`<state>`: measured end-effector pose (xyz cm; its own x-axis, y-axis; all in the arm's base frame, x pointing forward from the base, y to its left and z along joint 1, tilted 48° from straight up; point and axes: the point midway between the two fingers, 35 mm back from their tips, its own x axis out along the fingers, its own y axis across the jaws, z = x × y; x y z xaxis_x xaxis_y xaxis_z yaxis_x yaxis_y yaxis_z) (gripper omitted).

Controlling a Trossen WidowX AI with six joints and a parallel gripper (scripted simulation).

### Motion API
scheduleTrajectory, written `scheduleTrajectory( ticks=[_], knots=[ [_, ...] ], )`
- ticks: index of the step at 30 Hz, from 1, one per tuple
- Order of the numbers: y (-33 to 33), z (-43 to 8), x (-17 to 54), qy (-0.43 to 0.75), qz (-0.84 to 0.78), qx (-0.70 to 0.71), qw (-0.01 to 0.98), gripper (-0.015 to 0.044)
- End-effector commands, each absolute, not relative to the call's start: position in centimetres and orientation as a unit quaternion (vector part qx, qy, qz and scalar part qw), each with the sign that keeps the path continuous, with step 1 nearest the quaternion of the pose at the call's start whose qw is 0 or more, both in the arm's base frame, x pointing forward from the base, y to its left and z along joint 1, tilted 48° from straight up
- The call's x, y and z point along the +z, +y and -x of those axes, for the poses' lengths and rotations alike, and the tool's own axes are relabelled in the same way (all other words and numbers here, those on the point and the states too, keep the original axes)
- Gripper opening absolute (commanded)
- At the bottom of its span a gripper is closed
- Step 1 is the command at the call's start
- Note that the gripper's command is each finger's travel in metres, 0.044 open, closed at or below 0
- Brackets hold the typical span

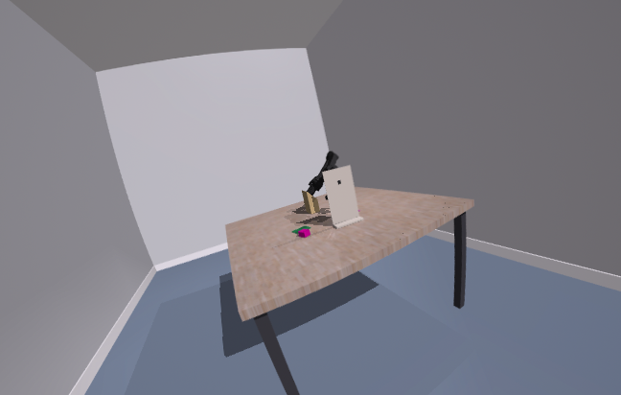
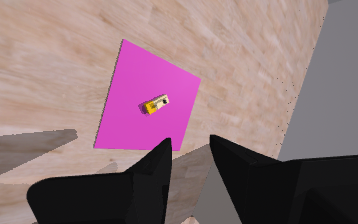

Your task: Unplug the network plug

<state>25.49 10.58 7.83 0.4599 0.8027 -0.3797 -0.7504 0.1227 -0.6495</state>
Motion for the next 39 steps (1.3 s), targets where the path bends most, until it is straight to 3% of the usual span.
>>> scheduleTrajectory(
  ticks=[1,39],
  knots=[
    [10.2,-25.7,8.5,-0.039,0.416,0.515,0.748,0.0156],
    [7.4,-25.2,10.8,-0.034,0.410,0.516,0.751,0.0156]
  ],
)
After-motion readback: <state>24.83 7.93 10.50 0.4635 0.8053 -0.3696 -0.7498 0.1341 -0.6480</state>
